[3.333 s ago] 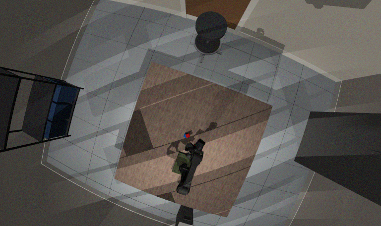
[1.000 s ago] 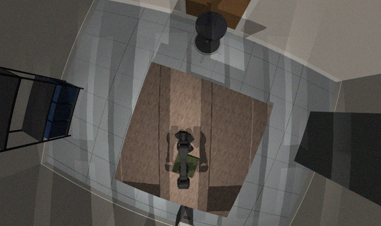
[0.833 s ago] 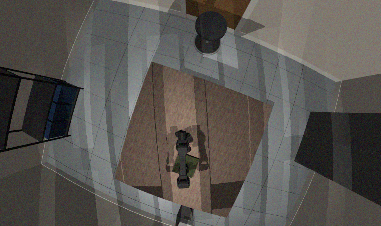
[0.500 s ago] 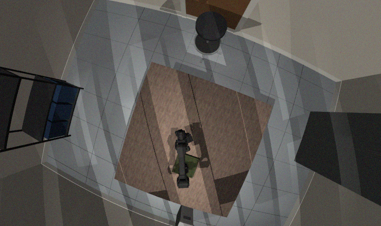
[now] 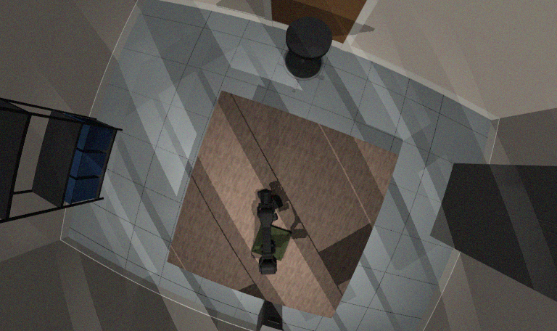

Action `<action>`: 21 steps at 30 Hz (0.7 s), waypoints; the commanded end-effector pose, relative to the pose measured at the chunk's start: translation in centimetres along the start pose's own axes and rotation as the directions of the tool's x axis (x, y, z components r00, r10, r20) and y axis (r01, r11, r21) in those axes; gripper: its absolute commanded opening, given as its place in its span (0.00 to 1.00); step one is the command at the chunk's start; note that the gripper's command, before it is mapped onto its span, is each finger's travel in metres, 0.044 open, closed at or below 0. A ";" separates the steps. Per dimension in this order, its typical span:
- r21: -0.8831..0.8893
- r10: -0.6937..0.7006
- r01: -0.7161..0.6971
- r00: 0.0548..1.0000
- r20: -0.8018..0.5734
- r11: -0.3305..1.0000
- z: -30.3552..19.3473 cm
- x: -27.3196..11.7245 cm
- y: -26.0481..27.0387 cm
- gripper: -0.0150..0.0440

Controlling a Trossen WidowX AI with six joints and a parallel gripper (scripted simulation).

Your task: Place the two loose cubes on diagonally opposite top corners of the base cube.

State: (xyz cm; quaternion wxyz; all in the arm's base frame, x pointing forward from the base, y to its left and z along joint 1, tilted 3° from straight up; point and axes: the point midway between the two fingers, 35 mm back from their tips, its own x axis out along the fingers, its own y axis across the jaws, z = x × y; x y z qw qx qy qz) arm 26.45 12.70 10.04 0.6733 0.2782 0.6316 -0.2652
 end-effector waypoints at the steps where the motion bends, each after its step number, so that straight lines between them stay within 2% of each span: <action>1: 0.005 0.001 -0.001 1.000 -0.005 1.000 -0.1 0.1 0.0 0.43; 21: -0.036 -0.004 0.005 1.000 0.018 0.999 0.0 3.0 0.2 0.43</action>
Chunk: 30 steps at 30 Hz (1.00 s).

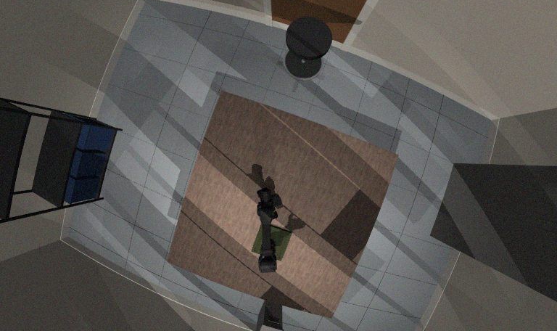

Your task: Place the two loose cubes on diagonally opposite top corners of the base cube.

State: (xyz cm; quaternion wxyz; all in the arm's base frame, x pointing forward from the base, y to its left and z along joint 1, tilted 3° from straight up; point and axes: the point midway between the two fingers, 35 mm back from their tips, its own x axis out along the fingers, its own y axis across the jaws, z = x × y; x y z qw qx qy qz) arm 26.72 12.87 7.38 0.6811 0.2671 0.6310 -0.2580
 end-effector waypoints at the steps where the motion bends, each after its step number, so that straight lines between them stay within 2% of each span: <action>1: -0.008 -0.005 0.005 1.000 0.005 1.000 0.0 0.4 0.0 0.43; 23: -0.013 -0.005 0.005 1.000 0.005 1.000 0.0 0.5 0.0 0.43; 27: -0.013 -0.005 0.005 1.000 0.005 1.000 0.0 0.5 0.0 0.60; 30: -0.013 -0.005 0.005 1.000 0.005 1.000 0.0 0.5 0.0 0.60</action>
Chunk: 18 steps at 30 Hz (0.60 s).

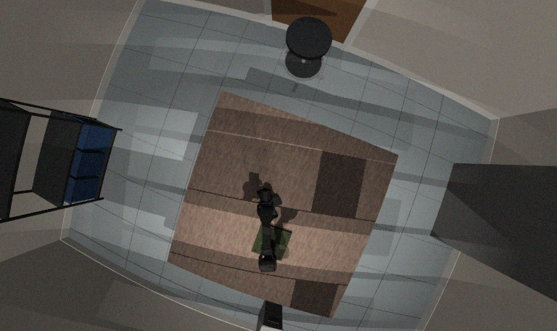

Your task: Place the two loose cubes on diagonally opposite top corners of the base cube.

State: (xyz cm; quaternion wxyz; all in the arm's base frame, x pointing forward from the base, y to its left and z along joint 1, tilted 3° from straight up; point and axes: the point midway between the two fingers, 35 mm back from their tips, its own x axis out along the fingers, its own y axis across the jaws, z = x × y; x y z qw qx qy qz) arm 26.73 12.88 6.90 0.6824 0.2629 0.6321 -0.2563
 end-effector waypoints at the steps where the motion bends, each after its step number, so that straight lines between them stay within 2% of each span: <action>1: -0.004 -0.002 0.002 1.000 0.004 1.000 0.0 0.0 0.0 0.60; 18: 0.000 0.000 0.000 1.000 0.000 1.000 0.0 -2.7 0.0 0.60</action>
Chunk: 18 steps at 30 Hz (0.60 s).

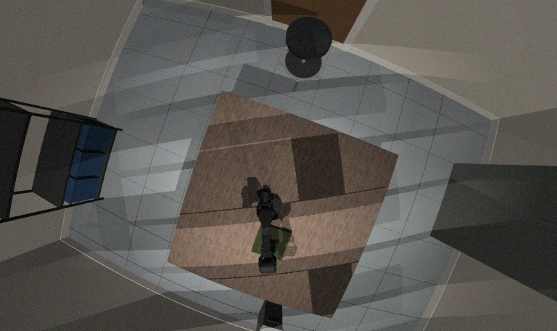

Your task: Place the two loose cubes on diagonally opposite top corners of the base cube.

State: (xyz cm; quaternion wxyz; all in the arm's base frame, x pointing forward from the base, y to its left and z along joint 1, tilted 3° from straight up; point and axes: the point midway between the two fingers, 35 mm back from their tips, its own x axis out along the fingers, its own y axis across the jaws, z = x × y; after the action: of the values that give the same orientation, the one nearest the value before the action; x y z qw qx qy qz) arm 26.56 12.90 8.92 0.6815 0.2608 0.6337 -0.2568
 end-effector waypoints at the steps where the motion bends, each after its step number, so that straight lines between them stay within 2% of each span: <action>1: 0.003 0.005 -0.005 1.000 0.002 1.000 0.0 -0.8 0.0 0.60; 18: 0.003 0.005 -0.005 1.000 0.002 1.000 0.0 -3.5 0.0 0.60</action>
State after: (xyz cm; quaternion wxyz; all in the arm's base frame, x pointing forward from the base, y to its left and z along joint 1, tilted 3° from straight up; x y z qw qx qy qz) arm 26.38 12.97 11.74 0.6819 0.2614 0.6333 -0.2562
